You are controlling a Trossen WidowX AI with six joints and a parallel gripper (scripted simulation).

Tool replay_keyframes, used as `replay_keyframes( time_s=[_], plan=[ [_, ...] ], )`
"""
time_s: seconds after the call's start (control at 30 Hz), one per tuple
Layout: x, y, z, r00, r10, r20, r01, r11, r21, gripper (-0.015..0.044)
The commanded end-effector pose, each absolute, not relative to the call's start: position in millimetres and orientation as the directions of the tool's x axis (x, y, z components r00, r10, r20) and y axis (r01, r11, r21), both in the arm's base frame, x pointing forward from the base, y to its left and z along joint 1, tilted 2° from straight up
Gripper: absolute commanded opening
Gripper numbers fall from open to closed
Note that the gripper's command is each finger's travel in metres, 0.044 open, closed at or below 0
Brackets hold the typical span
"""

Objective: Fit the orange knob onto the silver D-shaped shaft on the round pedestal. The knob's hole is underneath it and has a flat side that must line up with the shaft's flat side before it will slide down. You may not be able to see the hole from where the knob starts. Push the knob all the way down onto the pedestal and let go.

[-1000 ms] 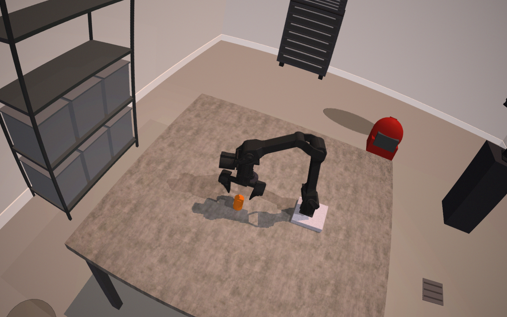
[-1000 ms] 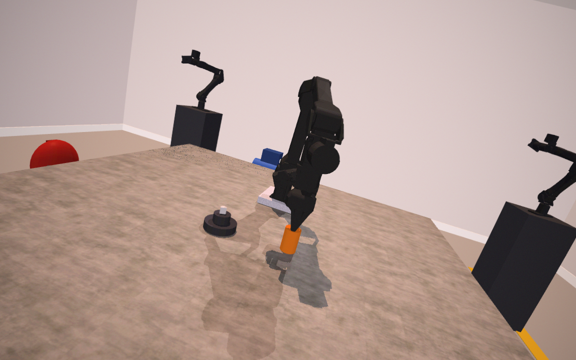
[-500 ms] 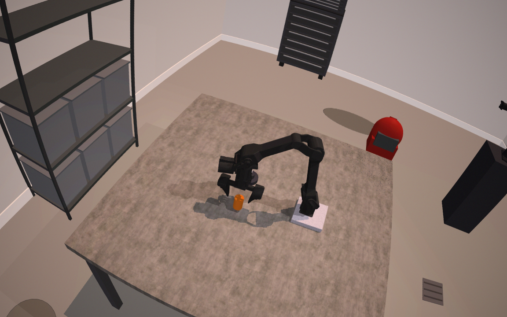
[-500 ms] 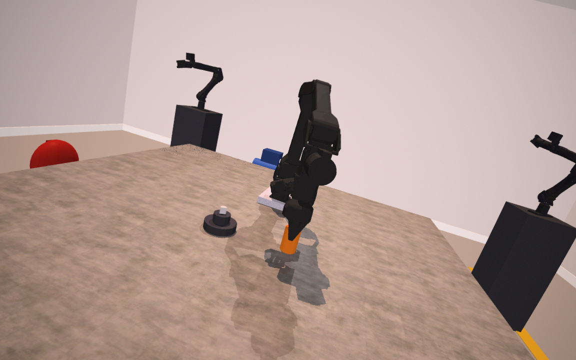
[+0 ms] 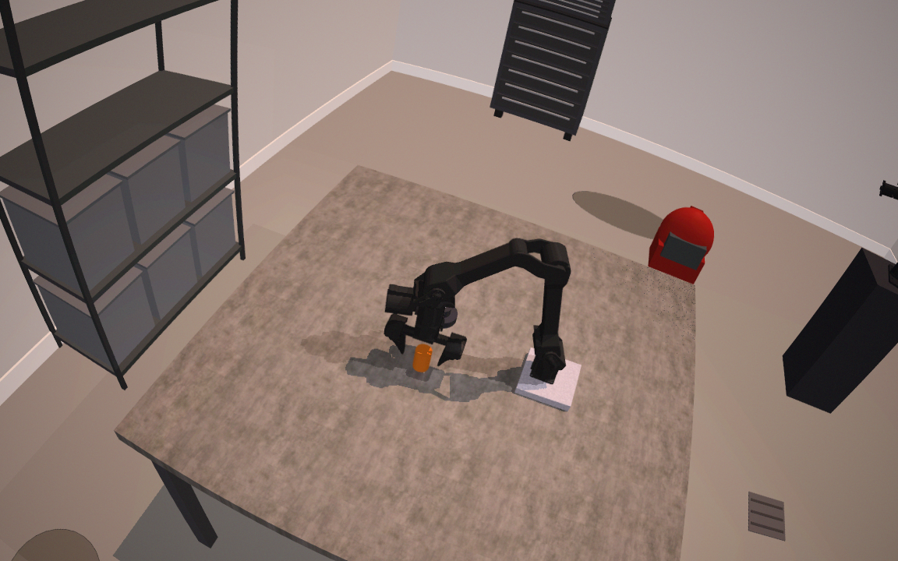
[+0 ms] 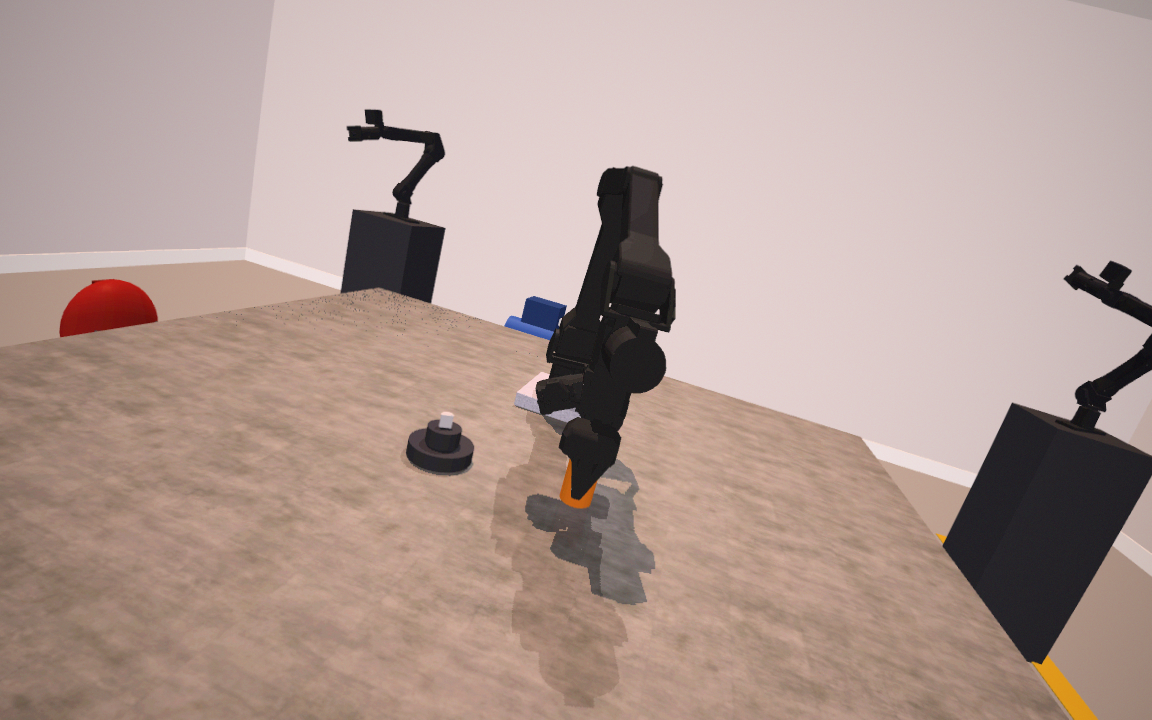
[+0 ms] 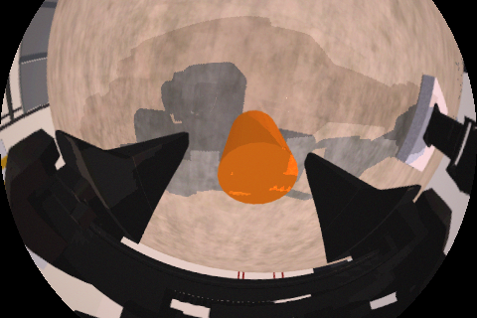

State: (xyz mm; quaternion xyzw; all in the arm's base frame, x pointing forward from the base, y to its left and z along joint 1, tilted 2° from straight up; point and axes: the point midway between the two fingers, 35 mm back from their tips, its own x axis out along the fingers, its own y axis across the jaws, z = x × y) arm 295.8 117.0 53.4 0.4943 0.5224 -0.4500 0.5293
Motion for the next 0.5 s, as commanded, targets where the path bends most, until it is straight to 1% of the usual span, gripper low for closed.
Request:
replay_keyframes(
  time_s=[0.0, 0.23, 0.47],
  plan=[
    [293.4, 115.8, 42.6, 0.04, 0.033, -0.999, 0.994, 0.101, 0.043, 0.044],
    [292.9, 115.8, 34.0, 0.04, 0.033, -0.999, 0.994, 0.101, 0.043, 0.044],
    [292.9, 115.8, 34.0, 0.04, 0.033, -0.999, 0.994, 0.101, 0.043, 0.0256]
  ],
)
